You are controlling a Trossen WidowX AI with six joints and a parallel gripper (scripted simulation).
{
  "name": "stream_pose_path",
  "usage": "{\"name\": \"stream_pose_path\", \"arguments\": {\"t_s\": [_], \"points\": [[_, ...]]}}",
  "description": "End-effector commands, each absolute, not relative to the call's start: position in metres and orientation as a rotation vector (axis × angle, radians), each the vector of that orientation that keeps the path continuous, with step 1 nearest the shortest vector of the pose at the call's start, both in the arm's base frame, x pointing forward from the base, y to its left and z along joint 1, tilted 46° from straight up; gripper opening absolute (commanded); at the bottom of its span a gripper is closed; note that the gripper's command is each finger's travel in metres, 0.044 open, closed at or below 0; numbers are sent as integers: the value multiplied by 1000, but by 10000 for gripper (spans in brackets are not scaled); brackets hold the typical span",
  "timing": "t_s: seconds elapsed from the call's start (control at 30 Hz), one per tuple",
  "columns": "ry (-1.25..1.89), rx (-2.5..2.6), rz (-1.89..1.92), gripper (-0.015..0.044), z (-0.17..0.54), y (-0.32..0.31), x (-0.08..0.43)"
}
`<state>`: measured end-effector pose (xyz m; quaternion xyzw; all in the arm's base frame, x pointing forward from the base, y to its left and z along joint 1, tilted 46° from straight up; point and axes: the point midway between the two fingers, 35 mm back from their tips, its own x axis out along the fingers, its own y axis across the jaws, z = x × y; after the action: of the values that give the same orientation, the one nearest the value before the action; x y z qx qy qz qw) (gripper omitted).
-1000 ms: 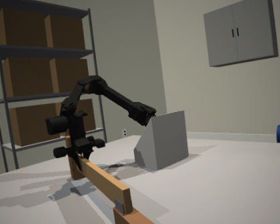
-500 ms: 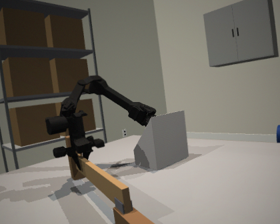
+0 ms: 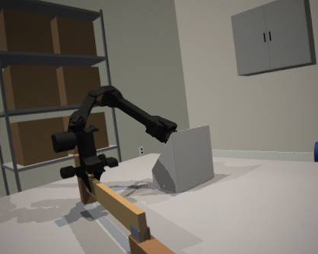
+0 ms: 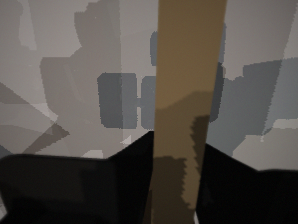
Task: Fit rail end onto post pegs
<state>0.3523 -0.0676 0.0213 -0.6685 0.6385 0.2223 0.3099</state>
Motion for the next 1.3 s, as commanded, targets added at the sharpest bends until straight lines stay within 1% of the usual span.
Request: {"name": "stream_pose_path", "arguments": {"t_s": [0.0, 0.1, 0.67, 0.83, 0.97, 1.27], "points": [[1686, -1772, 584, 0, 25, -69, 352], [1686, -1772, 584, 0, 25, -69, 352], [1686, -1766, 587, 440, 22, -68, 352], [1686, -1766, 587, 440, 22, -66, 352], [1684, -1769, 586, 440, 21, -28, 353], [1684, -1770, 586, 440, 21, -25, 353]]}}
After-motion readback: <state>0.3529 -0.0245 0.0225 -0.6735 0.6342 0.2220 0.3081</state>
